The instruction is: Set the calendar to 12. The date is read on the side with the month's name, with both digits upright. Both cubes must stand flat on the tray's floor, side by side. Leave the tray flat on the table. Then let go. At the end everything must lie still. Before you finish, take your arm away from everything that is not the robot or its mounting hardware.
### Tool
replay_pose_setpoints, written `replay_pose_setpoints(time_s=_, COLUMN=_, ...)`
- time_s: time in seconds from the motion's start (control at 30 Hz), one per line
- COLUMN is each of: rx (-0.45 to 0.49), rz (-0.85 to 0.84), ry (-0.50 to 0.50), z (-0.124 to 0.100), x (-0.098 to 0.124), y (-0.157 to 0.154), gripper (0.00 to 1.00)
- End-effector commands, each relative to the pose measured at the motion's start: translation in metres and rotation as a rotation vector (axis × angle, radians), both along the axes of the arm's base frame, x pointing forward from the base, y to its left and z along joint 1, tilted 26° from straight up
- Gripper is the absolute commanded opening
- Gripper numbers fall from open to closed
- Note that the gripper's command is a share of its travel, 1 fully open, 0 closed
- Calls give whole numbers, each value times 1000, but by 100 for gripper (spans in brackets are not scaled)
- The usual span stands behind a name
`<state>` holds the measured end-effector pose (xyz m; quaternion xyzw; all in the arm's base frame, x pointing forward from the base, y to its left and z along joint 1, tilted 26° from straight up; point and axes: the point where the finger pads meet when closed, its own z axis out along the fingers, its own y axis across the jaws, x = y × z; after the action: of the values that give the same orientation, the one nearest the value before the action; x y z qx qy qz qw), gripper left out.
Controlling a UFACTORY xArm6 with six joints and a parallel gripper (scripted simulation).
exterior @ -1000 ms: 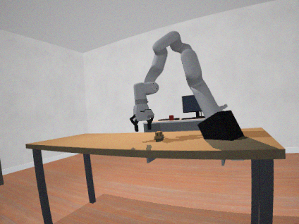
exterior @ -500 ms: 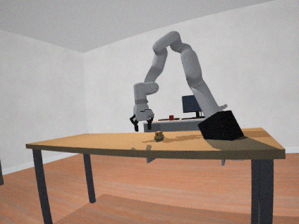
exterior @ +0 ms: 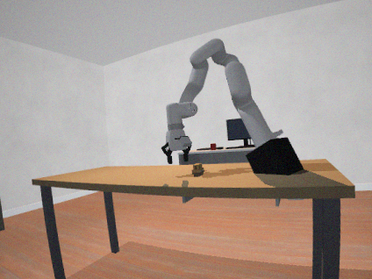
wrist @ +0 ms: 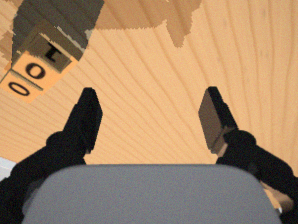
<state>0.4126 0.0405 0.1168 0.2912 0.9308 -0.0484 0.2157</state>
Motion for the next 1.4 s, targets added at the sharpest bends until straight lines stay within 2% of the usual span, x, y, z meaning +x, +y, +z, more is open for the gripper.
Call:
replay_pose_setpoints(time_s=0.0, rx=1, rz=1, ry=-3, z=1, x=1, y=0, gripper=100)
replay_pose_setpoints(time_s=0.27, rx=8, rz=-17, ry=-7, z=1, x=1, y=0, gripper=100)
replay_pose_setpoints(time_s=0.5, rx=99, rz=-236, ry=-59, z=3, x=1, y=-7, gripper=100)
replay_pose_setpoints(time_s=0.6, rx=99, rz=-236, ry=-59, z=6, x=1, y=-21, gripper=100)
replay_pose_setpoints(time_s=0.83, rx=106, rz=-254, ry=-64, z=7, x=0, y=-23, gripper=100)
replay_pose_setpoints(time_s=1.07, rx=197, rz=-472, ry=-116, z=9, x=0, y=-31, gripper=100)
replay_pose_setpoints(time_s=1.17, rx=197, rz=-472, ry=-116, z=12, x=0, y=-45, gripper=100)
replay_pose_setpoints(time_s=1.37, rx=199, rz=-478, ry=-117, z=12, x=0, y=-46, gripper=100)
